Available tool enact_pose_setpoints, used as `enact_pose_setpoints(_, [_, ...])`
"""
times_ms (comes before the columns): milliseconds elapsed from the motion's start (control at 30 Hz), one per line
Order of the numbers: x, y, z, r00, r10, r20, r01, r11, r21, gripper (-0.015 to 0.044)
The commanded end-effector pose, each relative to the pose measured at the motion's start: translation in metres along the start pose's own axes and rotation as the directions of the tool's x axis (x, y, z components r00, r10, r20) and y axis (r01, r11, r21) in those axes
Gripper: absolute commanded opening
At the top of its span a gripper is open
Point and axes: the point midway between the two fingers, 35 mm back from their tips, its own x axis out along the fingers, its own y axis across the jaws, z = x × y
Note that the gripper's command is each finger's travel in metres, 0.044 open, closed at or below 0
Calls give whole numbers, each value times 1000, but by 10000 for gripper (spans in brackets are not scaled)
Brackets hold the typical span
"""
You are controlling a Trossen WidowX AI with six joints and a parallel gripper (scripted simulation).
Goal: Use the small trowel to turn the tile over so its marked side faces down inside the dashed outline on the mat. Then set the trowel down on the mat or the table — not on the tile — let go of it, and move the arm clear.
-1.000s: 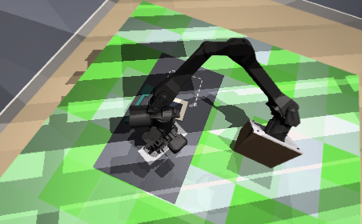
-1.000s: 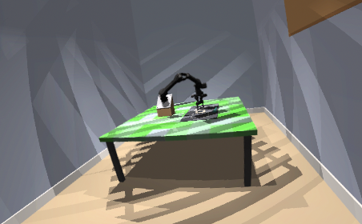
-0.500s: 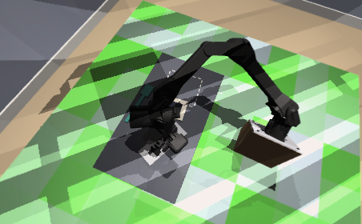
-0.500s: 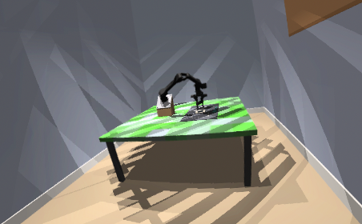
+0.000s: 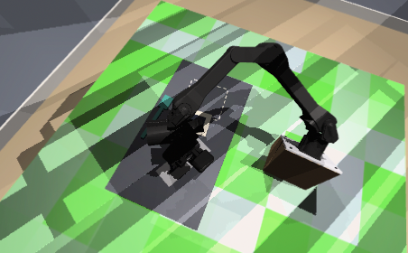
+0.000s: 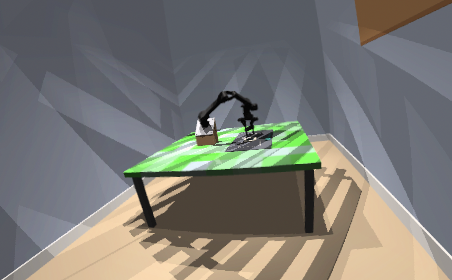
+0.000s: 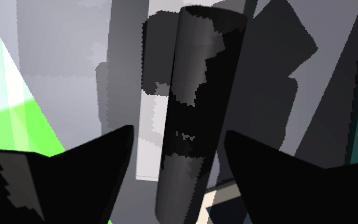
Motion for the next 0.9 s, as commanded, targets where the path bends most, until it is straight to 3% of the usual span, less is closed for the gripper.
enact_pose_setpoints(0, [-38,0,2,1000,-14,15,14,1000,-8,270])
enact_pose_setpoints(300, [-41,0,1,1000,-14,14,14,1000,14,270])
enact_pose_setpoints(567, [-41,0,2,1000,-14,15,9,959,283,270])
enact_pose_setpoints(867, [-41,-1,2,1000,-14,15,3,825,565,270])
